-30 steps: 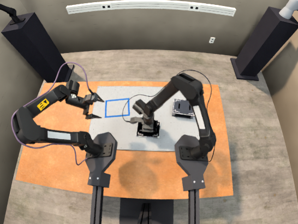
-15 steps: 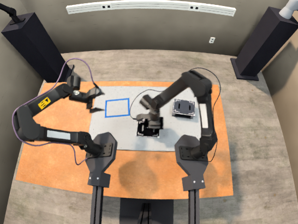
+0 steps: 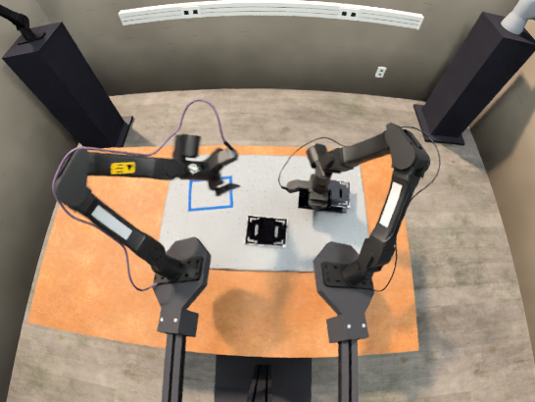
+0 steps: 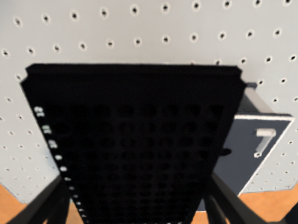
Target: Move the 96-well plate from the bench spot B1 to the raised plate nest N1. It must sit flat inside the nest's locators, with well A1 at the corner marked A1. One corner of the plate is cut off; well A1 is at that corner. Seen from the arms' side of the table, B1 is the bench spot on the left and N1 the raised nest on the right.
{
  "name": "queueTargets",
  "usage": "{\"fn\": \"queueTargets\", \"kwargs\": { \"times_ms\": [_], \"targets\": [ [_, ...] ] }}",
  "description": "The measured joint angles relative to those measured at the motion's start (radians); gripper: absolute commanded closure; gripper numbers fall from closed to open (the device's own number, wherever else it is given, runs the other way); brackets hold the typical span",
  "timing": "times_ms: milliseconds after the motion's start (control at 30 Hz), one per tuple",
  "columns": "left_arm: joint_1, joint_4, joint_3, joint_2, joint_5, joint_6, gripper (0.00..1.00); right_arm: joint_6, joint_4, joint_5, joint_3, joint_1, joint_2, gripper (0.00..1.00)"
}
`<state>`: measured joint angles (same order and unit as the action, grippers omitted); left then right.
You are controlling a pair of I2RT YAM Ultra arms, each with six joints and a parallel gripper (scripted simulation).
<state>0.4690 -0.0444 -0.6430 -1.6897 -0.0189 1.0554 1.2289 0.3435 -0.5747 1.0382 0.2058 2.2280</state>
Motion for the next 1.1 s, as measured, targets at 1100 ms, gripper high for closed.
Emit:
{"fn": "queueTargets", "kwargs": {
  "times_ms": [1100],
  "targets": [
    [0.563, -1.161, 0.228, -0.742, 0.375, -0.639, 0.00, 0.207, 0.057, 0.024, 0.114, -0.200, -0.077, 0.21]
  ]
}}
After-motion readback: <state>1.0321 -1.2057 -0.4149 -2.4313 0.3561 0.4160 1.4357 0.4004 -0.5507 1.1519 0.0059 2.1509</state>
